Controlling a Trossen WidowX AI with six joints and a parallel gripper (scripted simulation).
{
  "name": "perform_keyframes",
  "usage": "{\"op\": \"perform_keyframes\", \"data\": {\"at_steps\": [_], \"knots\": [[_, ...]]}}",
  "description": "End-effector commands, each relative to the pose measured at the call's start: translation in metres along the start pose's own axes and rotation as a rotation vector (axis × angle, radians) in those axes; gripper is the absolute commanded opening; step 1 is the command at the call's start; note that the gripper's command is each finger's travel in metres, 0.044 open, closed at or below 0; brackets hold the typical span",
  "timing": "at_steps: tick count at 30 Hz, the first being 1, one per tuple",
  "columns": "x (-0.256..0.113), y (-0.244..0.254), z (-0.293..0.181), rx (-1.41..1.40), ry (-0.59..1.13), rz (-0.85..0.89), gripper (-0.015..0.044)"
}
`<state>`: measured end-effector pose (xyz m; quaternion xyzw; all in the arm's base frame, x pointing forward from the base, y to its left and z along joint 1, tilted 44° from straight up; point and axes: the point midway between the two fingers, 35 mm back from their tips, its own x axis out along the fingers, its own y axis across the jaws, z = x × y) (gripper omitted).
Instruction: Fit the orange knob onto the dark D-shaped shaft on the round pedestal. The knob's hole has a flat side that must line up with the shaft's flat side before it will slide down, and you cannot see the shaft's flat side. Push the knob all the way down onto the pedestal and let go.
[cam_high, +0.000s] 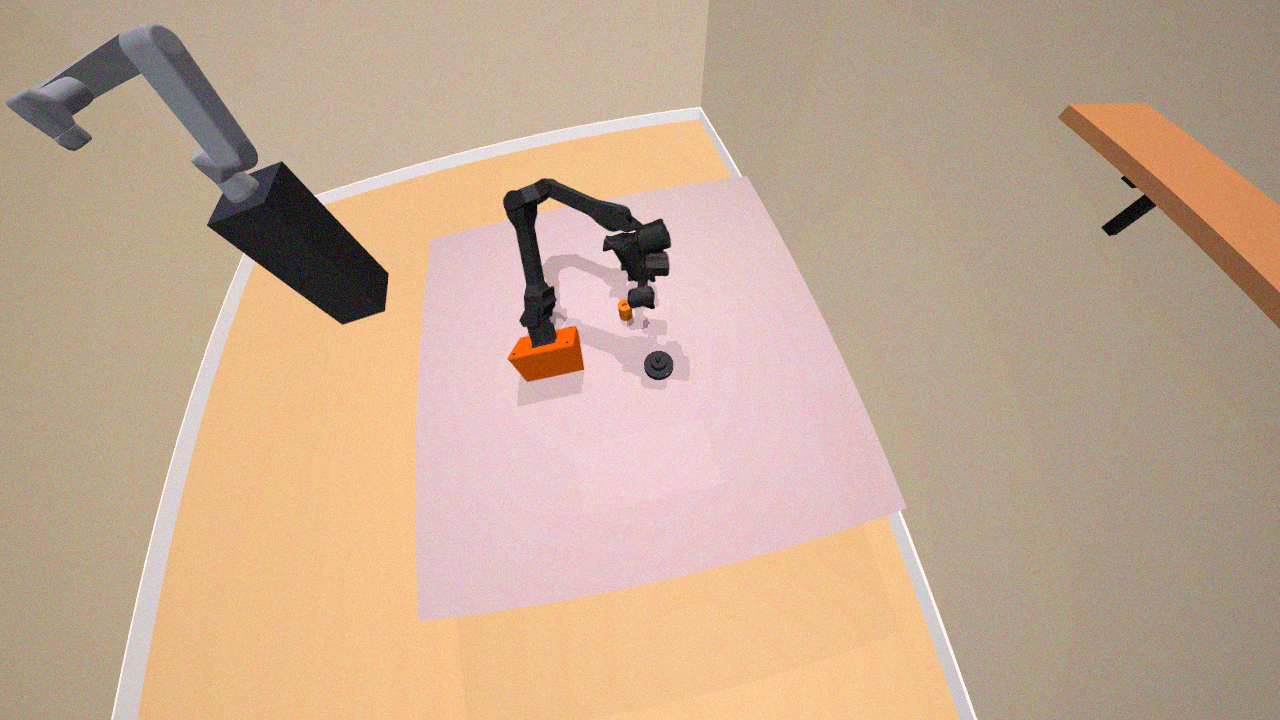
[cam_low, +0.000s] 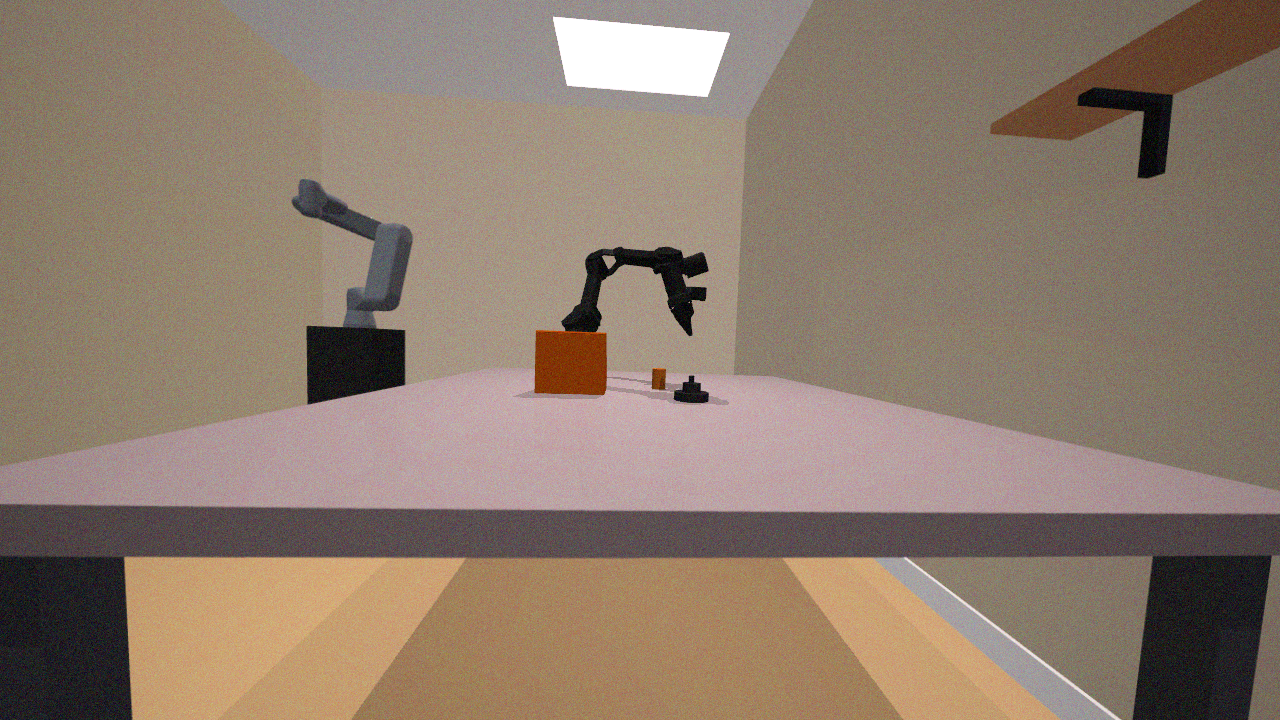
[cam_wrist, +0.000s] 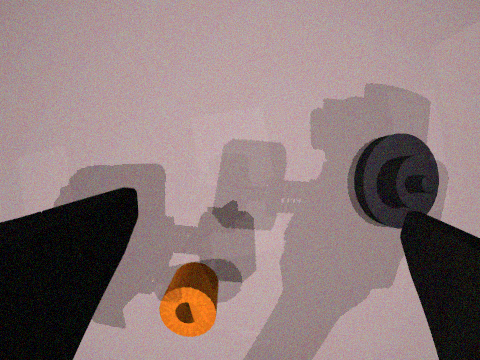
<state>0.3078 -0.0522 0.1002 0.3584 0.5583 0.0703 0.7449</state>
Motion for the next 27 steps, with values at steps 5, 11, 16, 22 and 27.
{"op": "perform_keyframes", "data": {"at_steps": [5, 11, 16, 22, 27], "knots": [[0.007, 0.037, -0.086, -0.291, 0.331, 0.126, 0.044], [0.007, 0.037, -0.085, -0.291, 0.331, 0.126, 0.044], [0.024, 0.038, -0.09, -0.292, 0.331, 0.125, 0.044], [0.041, 0.04, -0.097, -0.292, 0.331, 0.127, 0.044], [0.054, 0.041, -0.102, -0.292, 0.33, 0.128, 0.044]]}}
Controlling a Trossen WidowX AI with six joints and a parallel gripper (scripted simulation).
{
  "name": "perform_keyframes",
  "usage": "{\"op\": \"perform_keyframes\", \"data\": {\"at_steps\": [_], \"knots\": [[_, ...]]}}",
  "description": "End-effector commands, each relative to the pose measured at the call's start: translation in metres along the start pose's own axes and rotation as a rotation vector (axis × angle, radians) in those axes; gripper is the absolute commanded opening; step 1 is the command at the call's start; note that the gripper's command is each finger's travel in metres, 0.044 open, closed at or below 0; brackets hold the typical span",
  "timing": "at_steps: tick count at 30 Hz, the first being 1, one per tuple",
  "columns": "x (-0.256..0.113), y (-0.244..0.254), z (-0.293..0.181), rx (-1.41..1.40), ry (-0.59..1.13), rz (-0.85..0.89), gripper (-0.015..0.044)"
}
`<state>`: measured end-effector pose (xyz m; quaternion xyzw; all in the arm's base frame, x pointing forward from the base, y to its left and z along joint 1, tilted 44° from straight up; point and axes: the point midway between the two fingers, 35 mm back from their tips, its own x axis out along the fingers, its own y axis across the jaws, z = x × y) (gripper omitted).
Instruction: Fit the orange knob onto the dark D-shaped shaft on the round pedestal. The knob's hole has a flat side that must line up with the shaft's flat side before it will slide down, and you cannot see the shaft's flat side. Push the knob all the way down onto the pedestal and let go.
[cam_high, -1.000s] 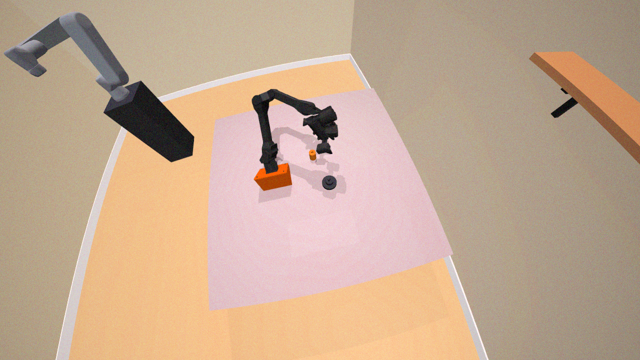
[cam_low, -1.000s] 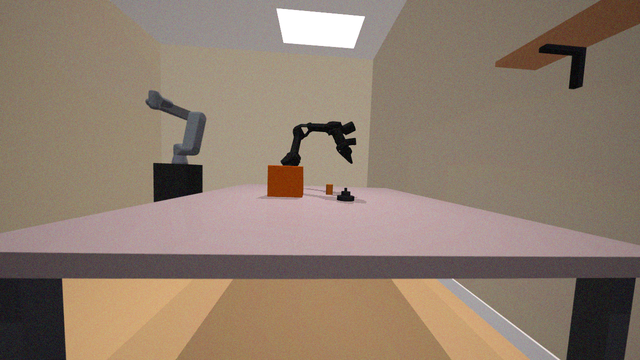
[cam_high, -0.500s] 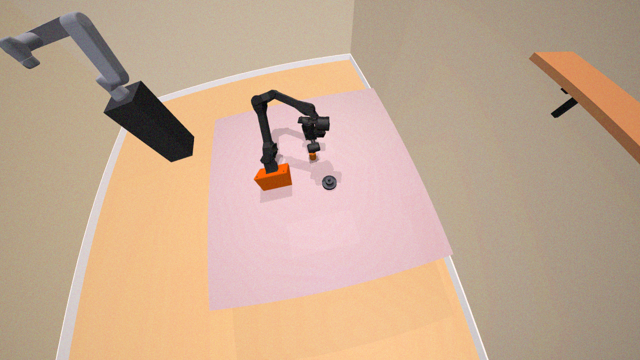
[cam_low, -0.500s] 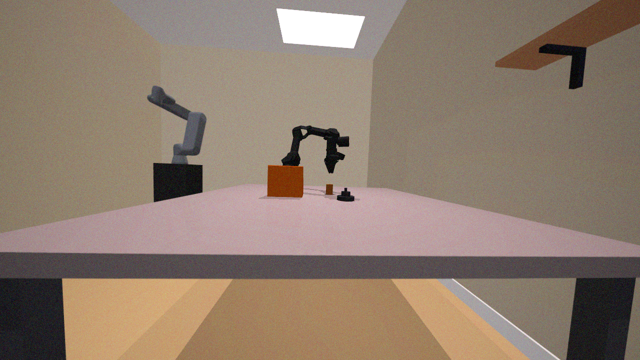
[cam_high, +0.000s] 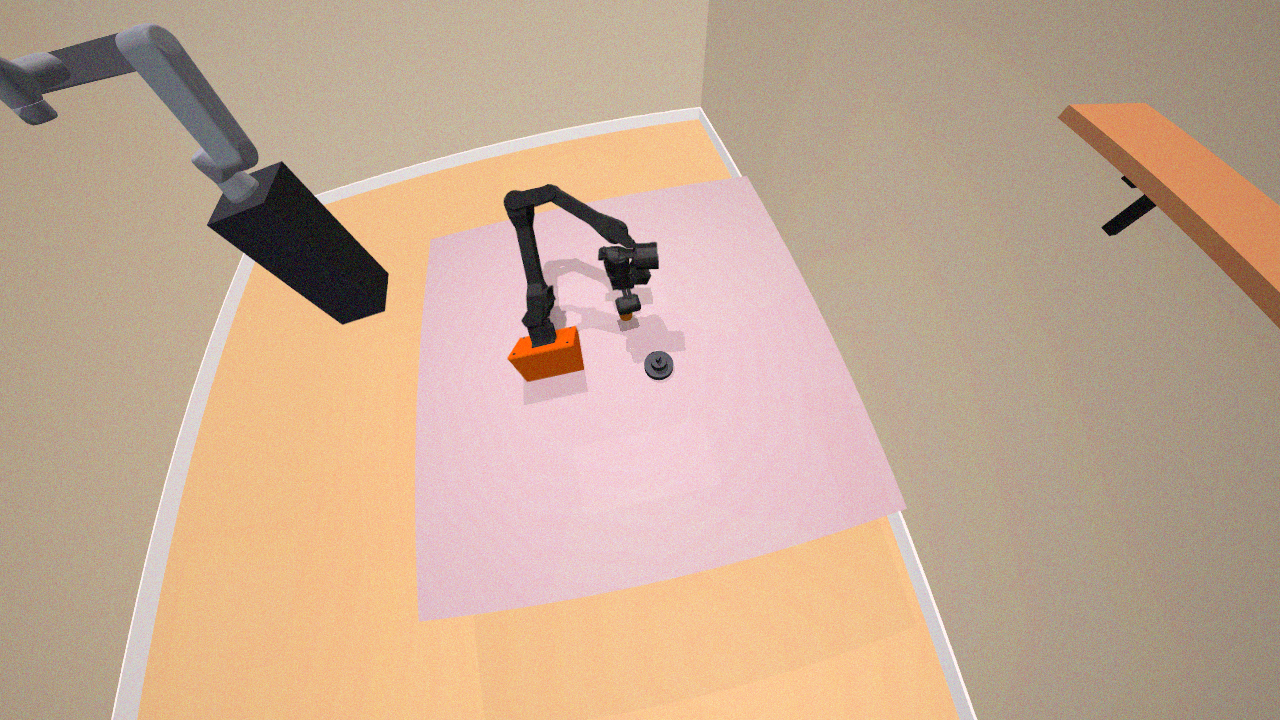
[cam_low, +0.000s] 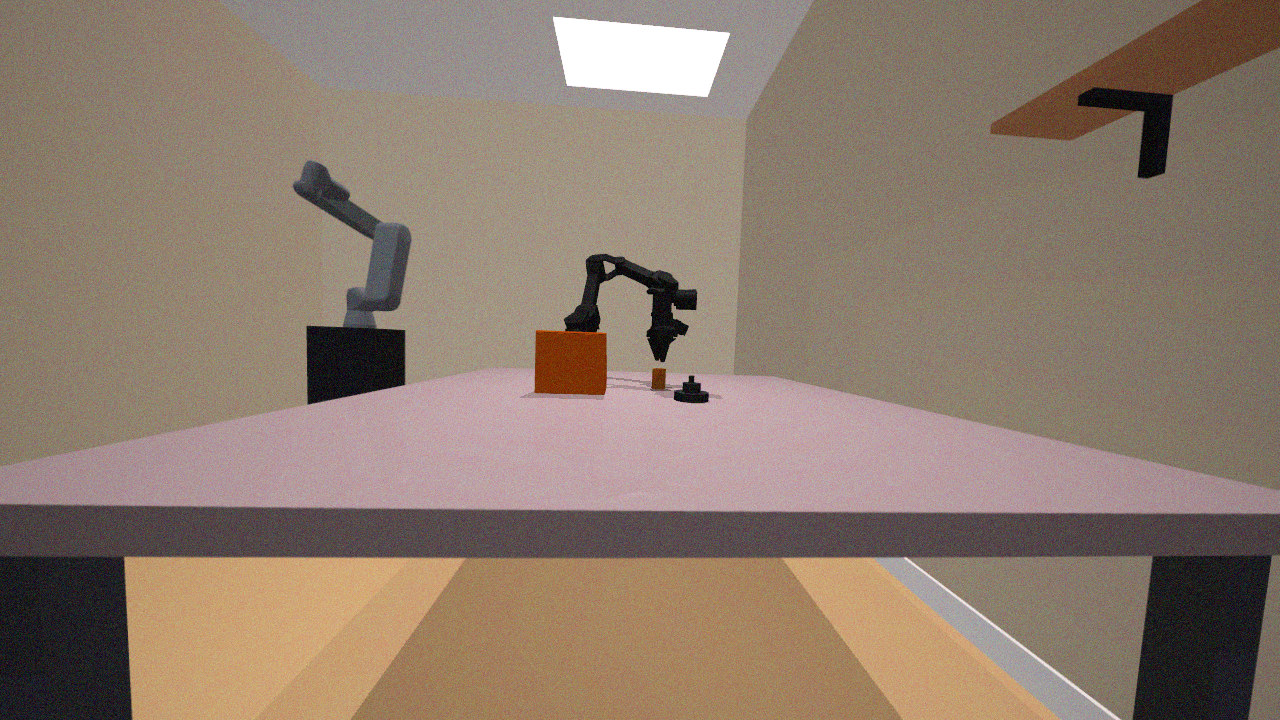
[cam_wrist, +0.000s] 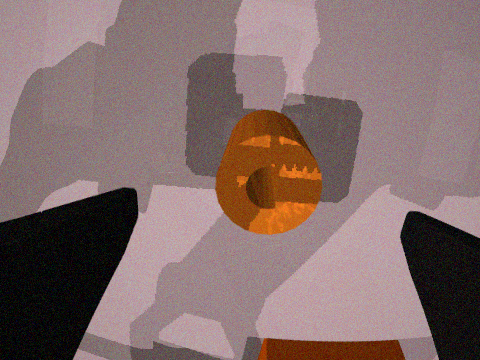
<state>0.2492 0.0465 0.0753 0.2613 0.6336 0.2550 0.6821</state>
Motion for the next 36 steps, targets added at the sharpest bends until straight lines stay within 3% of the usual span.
{"op": "perform_keyframes", "data": {"at_steps": [1, 36], "knots": [[0.007, 0.001, 0.0, 0.005, -0.002, 0.006, 0.044], [0.062, 0.001, 0.001, 0.005, -0.002, 0.007, 0.044]]}}
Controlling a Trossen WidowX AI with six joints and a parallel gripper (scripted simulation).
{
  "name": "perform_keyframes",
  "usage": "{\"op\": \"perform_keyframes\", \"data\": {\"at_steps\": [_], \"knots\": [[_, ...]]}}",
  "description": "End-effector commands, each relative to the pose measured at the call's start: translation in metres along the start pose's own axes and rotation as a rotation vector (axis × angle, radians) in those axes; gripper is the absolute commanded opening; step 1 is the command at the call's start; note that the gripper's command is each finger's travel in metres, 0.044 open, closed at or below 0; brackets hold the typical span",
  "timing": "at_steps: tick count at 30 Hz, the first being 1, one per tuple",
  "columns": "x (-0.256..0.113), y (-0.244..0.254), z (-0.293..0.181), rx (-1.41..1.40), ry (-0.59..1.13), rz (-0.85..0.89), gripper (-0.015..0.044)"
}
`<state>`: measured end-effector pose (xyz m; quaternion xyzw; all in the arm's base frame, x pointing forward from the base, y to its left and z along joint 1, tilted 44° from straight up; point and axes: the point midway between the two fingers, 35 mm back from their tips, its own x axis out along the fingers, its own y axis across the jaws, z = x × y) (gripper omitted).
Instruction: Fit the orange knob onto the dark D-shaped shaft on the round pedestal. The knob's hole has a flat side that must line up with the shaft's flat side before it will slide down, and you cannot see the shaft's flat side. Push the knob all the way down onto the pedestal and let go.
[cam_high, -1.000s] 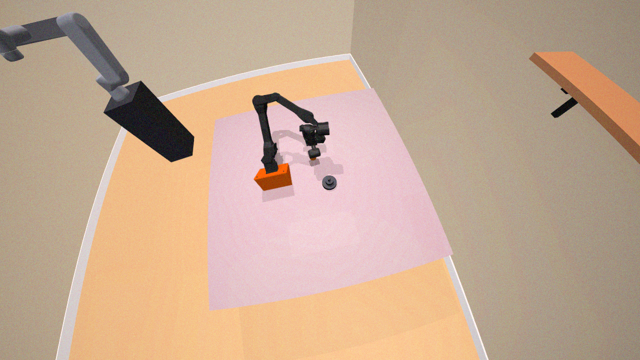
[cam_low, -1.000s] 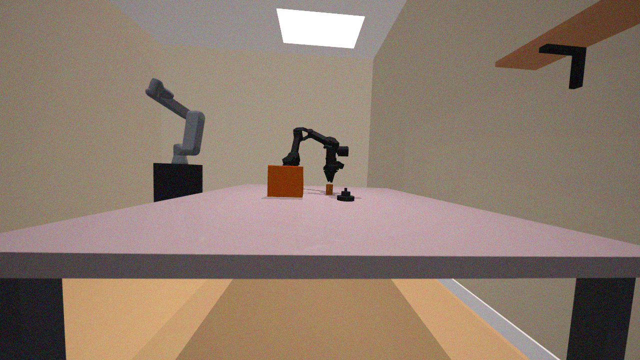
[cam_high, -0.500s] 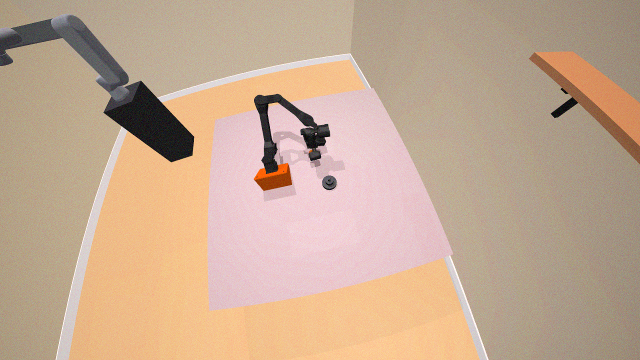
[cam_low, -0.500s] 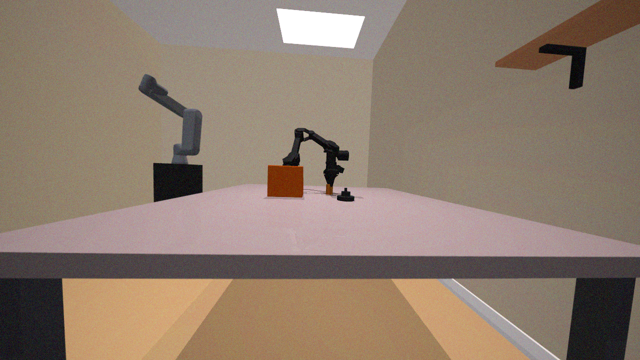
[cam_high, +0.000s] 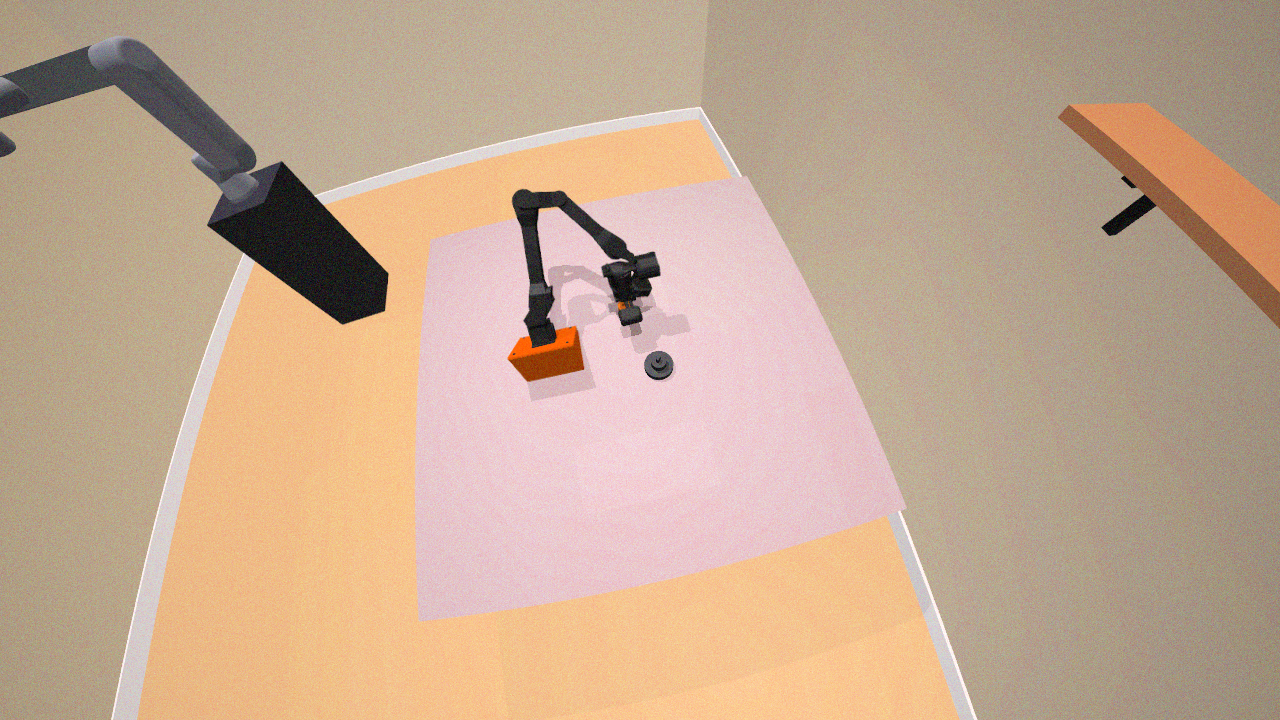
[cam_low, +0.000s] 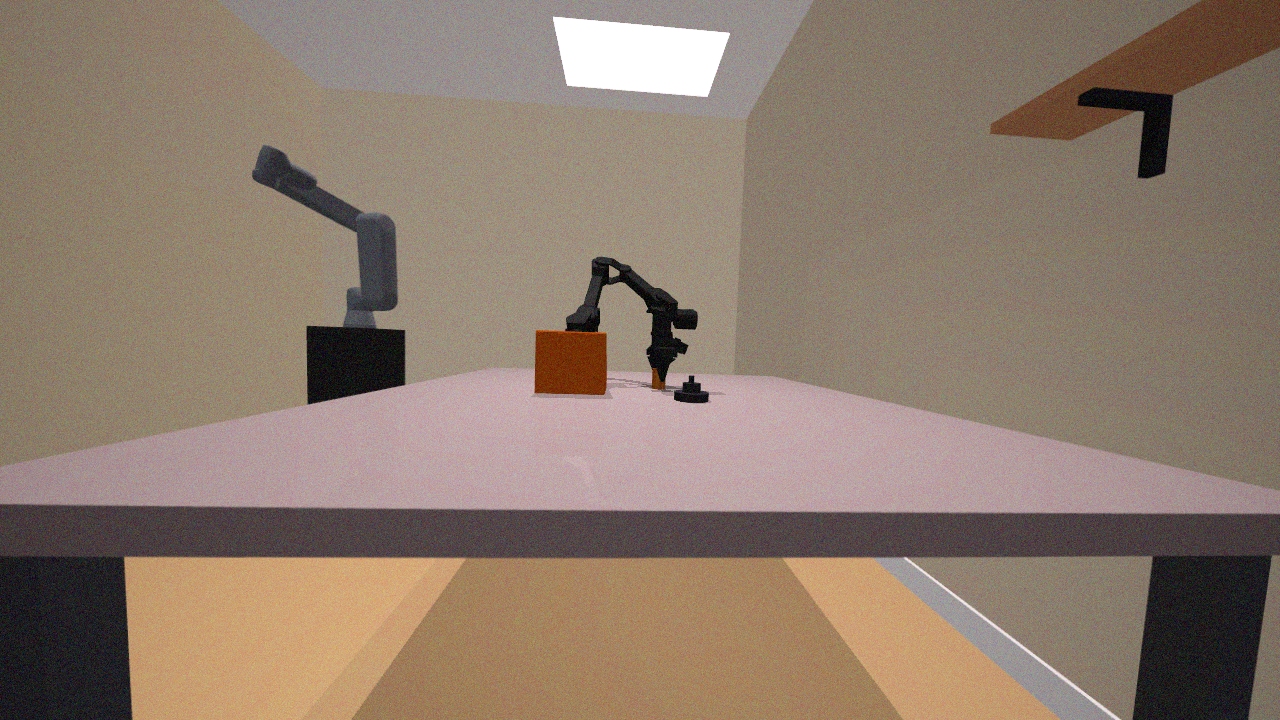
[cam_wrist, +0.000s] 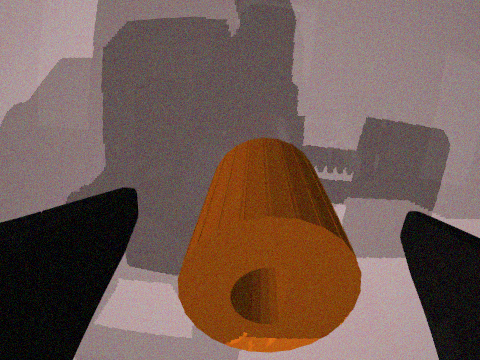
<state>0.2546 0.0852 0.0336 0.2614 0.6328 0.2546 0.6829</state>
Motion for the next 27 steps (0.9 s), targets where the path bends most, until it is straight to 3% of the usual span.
{"op": "perform_keyframes", "data": {"at_steps": [1, 9, 19, 25, 27], "knots": [[0.0067, 0.0013, -0.0007, 0.005, 0.0, 0.007, 0.044], [0.0166, 0.0023, -0.002, 0.005, 0.0, 0.01, 0.044], [0.0166, 0.0023, -0.002, 0.005, 0.0, 0.01, 0.0177], [0.0166, 0.0023, -0.002, 0.005, 0.0, 0.01, 0.0138], [0.0157, 0.0021, -0.0017, 0.005, 0.0, 0.01, 0.0085]]}}
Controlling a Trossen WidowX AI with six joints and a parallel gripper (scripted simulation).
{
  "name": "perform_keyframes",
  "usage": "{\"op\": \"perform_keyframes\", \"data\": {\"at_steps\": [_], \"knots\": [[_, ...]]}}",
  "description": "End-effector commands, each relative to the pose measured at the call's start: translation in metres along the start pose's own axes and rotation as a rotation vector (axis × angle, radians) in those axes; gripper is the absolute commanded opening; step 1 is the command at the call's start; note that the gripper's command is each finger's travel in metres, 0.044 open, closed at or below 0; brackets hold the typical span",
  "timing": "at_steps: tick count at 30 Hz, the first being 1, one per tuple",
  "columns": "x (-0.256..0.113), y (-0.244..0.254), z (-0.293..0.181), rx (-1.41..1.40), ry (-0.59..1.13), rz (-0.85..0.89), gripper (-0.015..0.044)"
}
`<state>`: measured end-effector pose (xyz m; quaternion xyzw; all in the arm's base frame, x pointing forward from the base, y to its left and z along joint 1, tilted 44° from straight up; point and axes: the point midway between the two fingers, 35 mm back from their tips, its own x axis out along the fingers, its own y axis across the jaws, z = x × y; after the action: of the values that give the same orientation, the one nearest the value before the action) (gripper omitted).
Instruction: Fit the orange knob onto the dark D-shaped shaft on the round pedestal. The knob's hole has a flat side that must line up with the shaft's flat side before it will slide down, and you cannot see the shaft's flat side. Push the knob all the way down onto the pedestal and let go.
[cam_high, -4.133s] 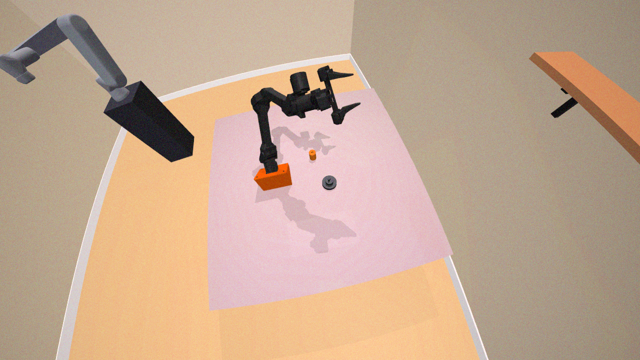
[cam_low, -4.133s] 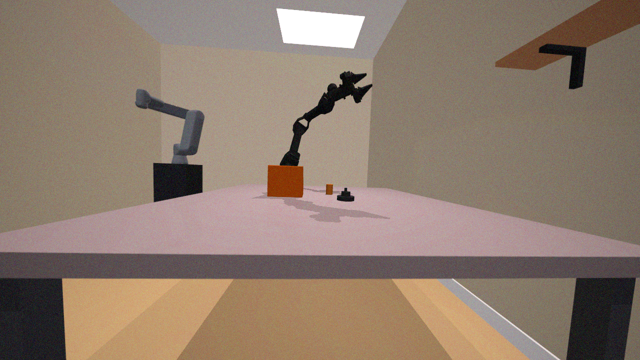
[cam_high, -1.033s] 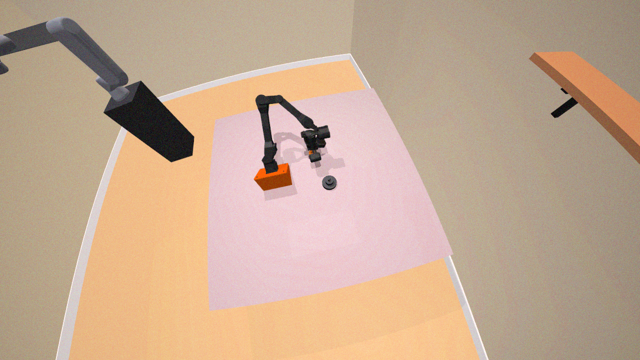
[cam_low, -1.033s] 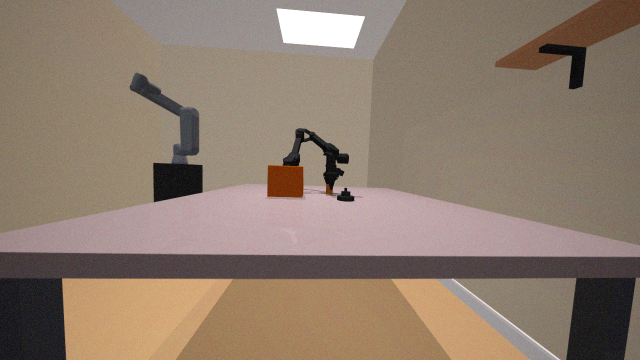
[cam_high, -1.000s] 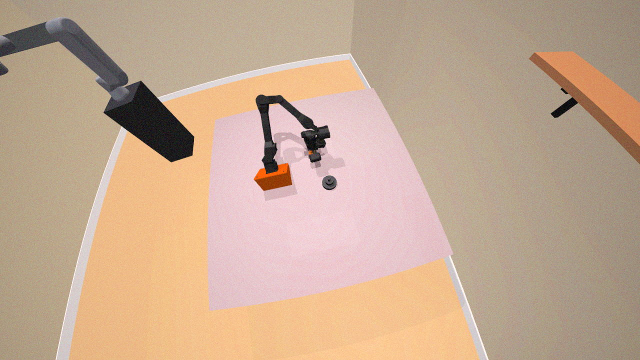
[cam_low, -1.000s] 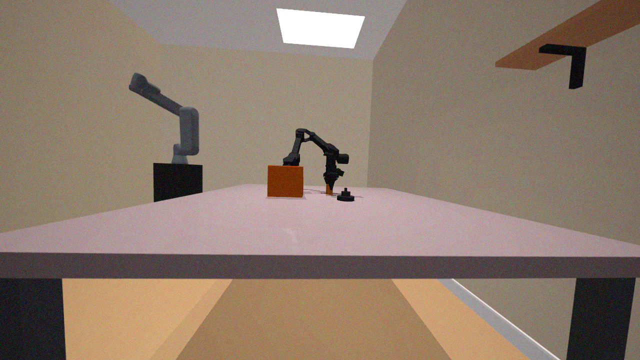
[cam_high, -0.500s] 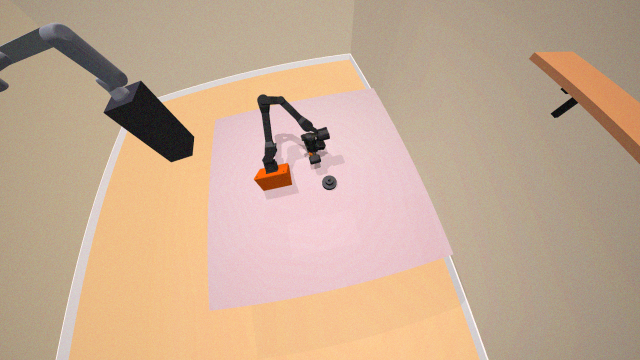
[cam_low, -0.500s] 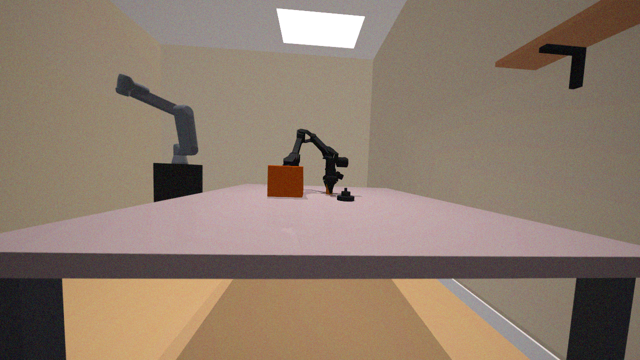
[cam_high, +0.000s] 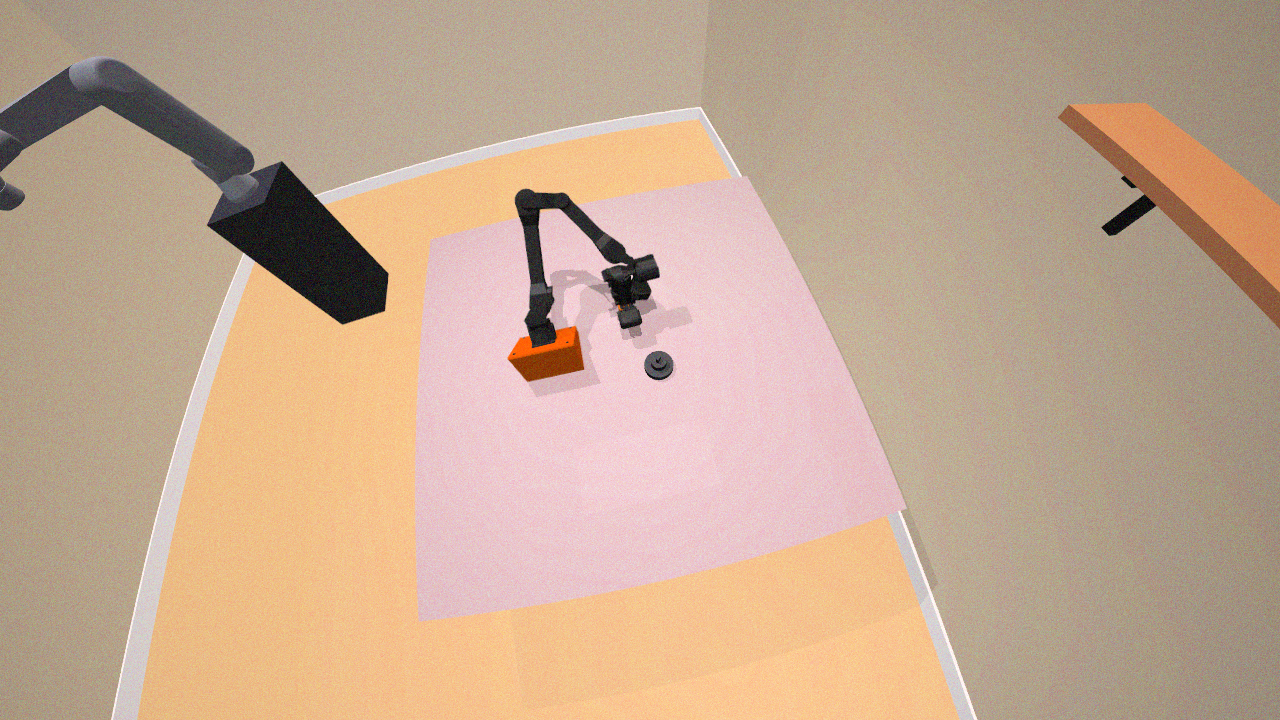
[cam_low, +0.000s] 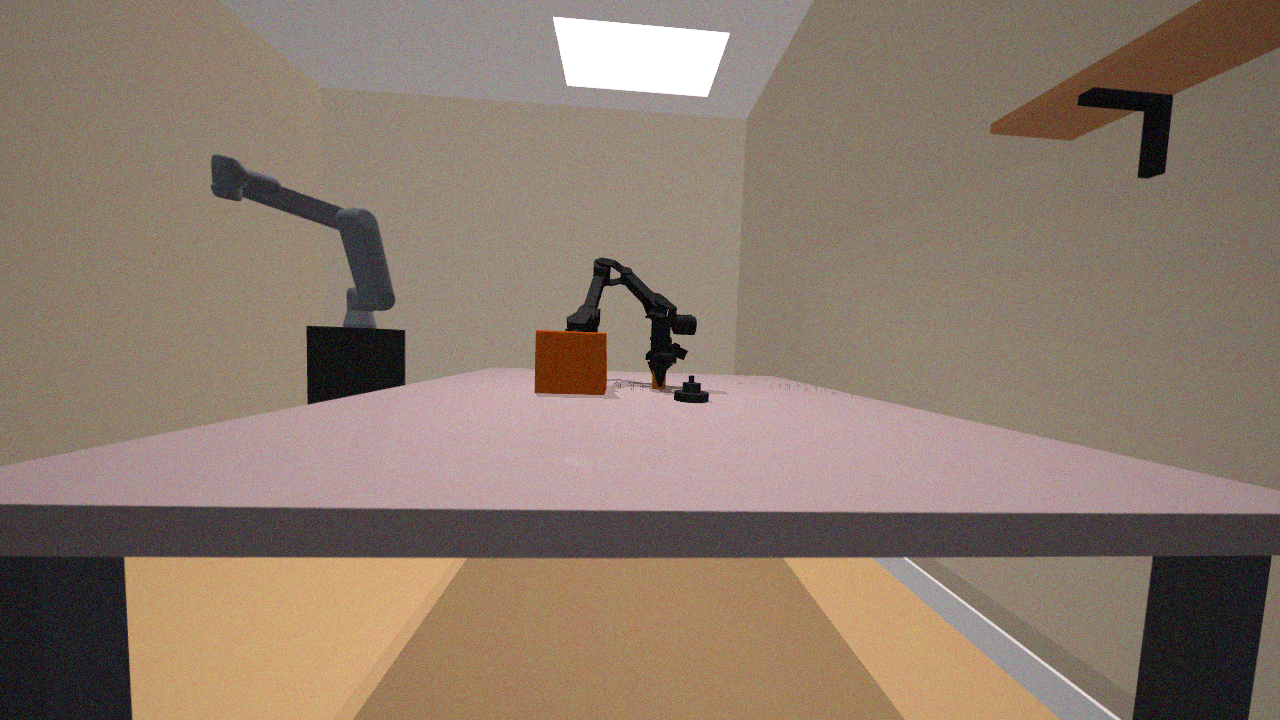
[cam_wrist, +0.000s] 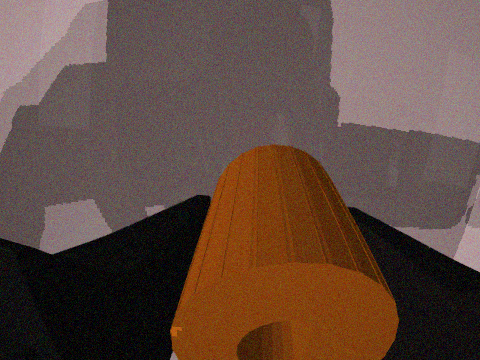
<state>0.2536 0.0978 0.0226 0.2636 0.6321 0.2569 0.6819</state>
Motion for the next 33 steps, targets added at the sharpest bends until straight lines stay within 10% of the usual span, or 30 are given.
{"op": "perform_keyframes", "data": {"at_steps": [1, 23, 33], "knots": [[-0.004, 0.0, 0.001, 0.005, -0.001, 0.001, 0.0059], [-0.136, -0.001, 0.001, 0.006, 0.001, -0.005, 0.0], [-0.139, -0.01, 0.005, 0.007, -0.001, -0.009, 0.0]]}}
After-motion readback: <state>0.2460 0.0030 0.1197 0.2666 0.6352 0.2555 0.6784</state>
